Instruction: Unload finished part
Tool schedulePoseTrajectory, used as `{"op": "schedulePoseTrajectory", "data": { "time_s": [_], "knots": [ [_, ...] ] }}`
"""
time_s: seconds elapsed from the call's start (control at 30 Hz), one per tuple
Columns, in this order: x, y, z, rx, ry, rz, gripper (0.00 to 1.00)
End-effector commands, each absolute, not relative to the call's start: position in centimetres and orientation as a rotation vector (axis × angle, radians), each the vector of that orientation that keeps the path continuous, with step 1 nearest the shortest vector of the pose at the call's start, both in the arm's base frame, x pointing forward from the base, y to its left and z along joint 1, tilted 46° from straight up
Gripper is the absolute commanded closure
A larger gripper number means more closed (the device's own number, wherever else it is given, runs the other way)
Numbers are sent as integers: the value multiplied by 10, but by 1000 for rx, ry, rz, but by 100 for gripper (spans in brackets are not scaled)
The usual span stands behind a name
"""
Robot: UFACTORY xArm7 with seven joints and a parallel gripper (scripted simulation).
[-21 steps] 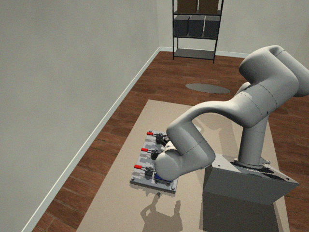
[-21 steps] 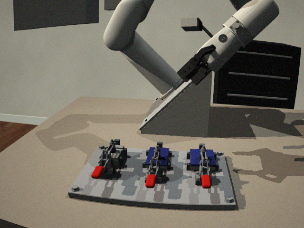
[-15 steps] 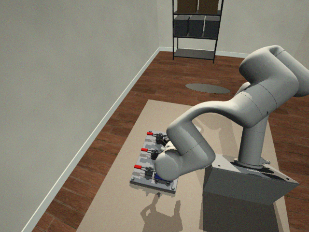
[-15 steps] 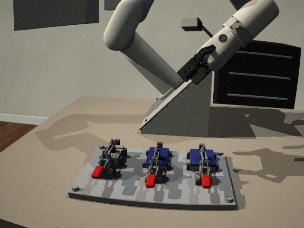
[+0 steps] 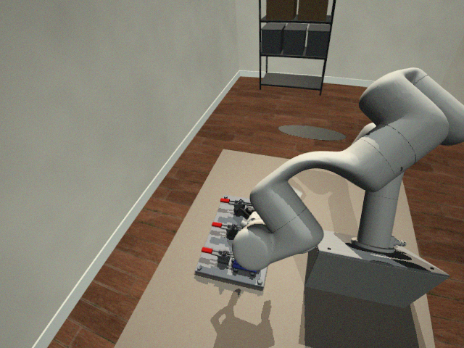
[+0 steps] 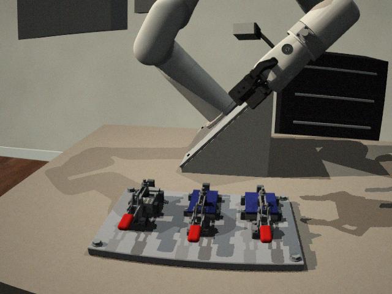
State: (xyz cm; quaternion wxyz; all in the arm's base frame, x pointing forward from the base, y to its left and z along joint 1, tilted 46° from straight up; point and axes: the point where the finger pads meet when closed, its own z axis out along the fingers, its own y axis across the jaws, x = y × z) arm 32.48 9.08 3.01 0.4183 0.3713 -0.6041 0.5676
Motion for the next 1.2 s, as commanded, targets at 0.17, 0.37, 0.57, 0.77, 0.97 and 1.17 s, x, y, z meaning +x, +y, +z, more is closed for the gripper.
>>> {"op": "schedulePoseTrajectory", "data": {
  "time_s": [0.17,0.37,0.57,0.77,0.97,1.17],
  "knots": [
    [352,104,85,975,-1570,1444,0],
    [365,109,123,1004,-1605,1448,0],
    [374,111,162,1037,-1641,1444,0],
    [379,111,188,1060,-1666,1437,0],
    [382,109,215,1086,-1692,1425,0],
    [382,109,215,1086,-1692,1425,0]
  ]
}}
